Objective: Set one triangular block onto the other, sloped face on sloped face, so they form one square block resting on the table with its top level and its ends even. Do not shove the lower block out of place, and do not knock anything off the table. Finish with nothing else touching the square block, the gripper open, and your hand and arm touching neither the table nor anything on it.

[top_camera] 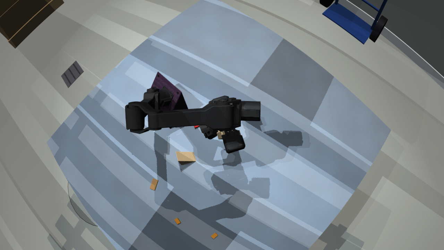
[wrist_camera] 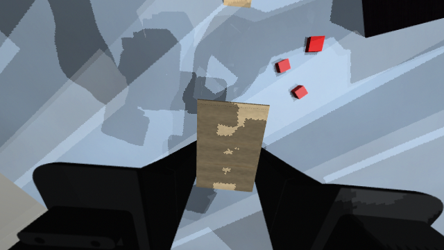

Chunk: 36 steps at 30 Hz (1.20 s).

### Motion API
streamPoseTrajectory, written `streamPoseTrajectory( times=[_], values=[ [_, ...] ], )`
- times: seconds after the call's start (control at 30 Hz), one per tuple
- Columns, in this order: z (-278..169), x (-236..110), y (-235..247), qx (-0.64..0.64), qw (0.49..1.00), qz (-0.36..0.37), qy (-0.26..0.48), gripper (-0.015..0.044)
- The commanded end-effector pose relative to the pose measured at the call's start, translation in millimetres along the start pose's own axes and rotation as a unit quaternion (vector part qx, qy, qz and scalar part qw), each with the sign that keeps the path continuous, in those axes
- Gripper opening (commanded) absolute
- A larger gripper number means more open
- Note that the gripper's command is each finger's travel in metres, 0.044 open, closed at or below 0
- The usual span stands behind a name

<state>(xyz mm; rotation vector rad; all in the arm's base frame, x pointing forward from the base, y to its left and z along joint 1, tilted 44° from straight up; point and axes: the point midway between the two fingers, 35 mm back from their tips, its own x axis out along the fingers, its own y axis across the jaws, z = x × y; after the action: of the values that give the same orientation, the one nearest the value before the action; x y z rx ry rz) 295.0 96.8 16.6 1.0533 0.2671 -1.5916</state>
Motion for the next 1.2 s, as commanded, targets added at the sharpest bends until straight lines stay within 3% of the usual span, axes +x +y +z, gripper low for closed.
streamPoseTrajectory(
  times=[0.0, 0.87, 1.17],
  values=[
    [20, -4, 2, -0.002, 1.000, 0.002, -0.001, 0.0000],
    [122, -9, -6, 0.002, 1.000, 0.003, -0.009, 0.0000],
    [136, 28, -3, 0.001, 1.000, 0.002, -0.006, 0.0000]
  ],
)
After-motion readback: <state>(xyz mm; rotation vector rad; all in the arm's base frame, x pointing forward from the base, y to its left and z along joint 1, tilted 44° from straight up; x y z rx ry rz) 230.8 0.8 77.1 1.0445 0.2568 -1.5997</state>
